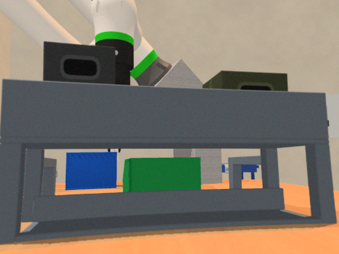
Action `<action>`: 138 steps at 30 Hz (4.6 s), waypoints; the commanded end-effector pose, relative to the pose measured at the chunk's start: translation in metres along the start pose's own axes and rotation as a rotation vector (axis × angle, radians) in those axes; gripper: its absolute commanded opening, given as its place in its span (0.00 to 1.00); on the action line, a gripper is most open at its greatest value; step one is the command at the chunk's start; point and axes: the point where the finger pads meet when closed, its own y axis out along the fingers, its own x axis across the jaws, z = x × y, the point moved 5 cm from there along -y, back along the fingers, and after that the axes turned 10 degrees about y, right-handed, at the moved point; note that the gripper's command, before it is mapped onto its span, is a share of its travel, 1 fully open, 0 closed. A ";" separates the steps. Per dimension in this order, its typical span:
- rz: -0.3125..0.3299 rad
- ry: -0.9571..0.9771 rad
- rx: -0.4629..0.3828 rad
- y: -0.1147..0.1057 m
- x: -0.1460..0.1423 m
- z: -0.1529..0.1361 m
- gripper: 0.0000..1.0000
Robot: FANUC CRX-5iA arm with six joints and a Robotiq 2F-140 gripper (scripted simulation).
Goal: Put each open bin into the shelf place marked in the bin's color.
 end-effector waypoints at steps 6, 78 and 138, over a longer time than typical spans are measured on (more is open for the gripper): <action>0.000 0.007 0.000 0.000 0.004 0.002 0.00; -0.001 0.008 -0.003 0.000 -0.002 0.042 0.00; -0.023 0.008 -0.123 -0.003 -0.005 0.055 0.00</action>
